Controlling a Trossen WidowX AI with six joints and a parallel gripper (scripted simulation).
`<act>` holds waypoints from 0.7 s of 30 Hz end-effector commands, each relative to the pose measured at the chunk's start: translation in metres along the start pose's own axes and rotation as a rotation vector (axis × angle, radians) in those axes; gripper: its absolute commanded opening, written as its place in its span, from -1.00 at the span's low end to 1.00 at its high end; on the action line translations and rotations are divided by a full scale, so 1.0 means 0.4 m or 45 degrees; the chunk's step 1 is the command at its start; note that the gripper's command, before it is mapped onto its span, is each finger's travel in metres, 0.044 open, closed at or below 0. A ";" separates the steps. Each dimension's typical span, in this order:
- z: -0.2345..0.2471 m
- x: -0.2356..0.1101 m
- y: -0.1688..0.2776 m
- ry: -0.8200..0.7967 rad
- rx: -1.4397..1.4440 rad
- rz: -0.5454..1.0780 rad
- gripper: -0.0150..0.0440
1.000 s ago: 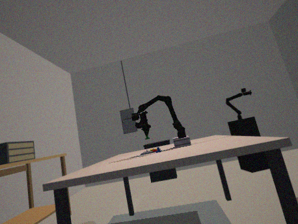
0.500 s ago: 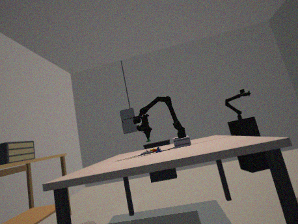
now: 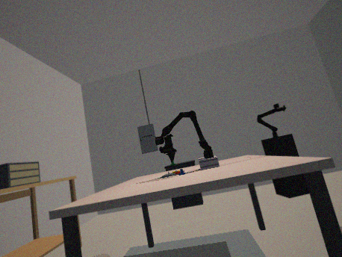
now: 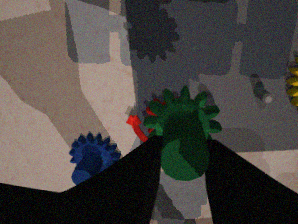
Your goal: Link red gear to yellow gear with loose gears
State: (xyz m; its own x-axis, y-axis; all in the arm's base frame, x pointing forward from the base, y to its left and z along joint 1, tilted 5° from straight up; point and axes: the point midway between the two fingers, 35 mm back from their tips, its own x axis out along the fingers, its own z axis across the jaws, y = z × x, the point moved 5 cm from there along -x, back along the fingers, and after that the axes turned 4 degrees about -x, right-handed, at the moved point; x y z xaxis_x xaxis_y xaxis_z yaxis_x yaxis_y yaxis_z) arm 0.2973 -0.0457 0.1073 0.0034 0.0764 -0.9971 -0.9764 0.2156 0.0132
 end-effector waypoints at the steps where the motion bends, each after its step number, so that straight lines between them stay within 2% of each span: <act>1: -0.022 0.019 0.010 0.004 -0.005 0.005 -0.49; 9: -0.060 0.048 0.025 0.006 -0.005 0.006 -0.49; 21: -0.061 0.039 0.026 0.006 -0.005 0.006 -0.49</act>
State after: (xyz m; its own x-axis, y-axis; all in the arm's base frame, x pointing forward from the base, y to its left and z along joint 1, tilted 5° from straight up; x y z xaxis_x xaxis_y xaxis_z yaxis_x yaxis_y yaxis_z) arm 0.2822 -0.0658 0.0897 -0.0012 0.0754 -0.9971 -0.9762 0.2161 0.0175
